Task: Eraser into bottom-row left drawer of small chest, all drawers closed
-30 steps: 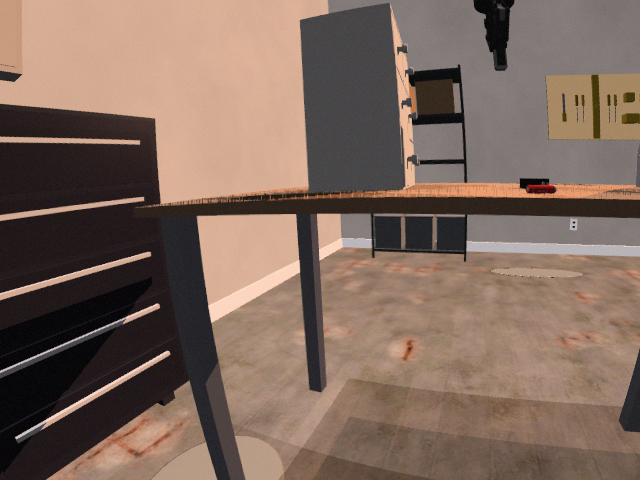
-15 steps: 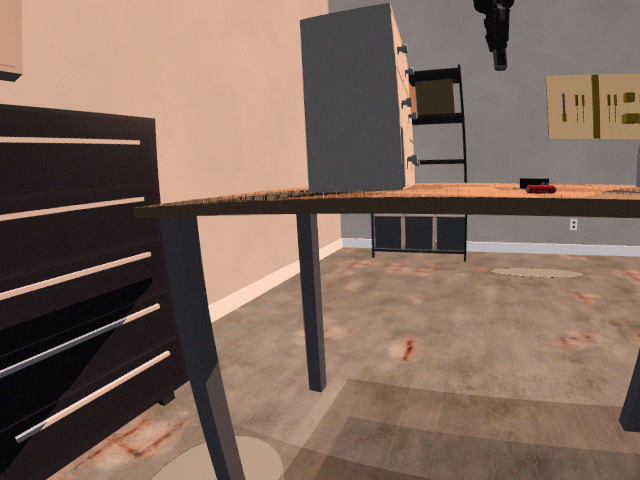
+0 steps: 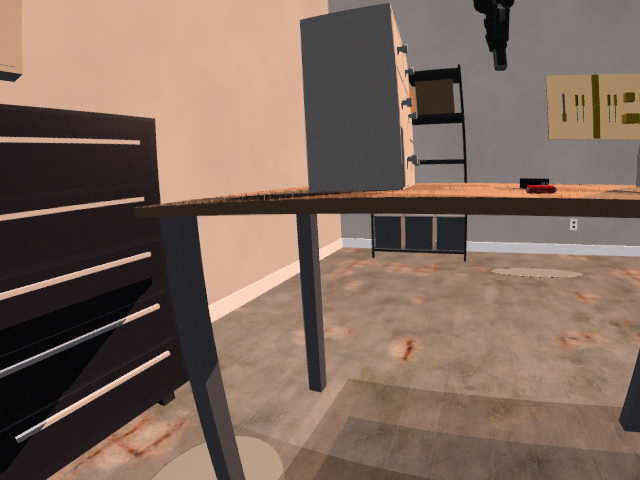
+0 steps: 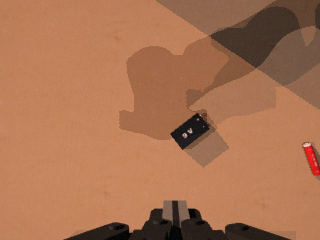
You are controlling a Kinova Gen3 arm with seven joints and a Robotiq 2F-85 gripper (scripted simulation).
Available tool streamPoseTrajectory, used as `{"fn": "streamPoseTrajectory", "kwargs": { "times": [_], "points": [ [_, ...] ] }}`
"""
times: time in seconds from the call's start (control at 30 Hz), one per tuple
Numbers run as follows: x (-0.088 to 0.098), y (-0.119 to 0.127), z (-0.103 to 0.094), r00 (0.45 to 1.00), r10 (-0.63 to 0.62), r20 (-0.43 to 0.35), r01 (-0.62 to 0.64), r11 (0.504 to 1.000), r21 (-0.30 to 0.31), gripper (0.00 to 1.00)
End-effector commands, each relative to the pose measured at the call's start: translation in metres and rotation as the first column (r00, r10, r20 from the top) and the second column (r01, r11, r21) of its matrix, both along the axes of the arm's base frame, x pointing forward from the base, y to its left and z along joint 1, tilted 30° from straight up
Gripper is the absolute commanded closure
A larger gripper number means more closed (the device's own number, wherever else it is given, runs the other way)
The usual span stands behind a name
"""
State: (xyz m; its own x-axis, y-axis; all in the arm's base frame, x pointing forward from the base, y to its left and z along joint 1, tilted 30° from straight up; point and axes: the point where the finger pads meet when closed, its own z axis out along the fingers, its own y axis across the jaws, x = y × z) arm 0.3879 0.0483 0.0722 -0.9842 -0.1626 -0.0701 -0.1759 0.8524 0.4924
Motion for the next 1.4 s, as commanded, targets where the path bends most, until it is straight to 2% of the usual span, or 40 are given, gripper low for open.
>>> {"fn": "streamPoseTrajectory", "kwargs": {
  "times": [0.0,0.03,0.07,1.37],
  "points": [
    [0.0004,-0.0005,0.0005,1.0,-0.001,0.001,0.001,1.0,0.0,1.0],
    [0.0004,-0.0005,0.0005,1.0,-0.001,0.001,0.001,1.0,0.0,1.0],
    [0.0004,-0.0005,0.0005,1.0,-0.001,0.001,0.001,1.0,0.0,0.0],
    [0.0004,-0.0005,0.0005,1.0,-0.001,0.001,0.001,1.0,0.0,0.0]
  ]
}}
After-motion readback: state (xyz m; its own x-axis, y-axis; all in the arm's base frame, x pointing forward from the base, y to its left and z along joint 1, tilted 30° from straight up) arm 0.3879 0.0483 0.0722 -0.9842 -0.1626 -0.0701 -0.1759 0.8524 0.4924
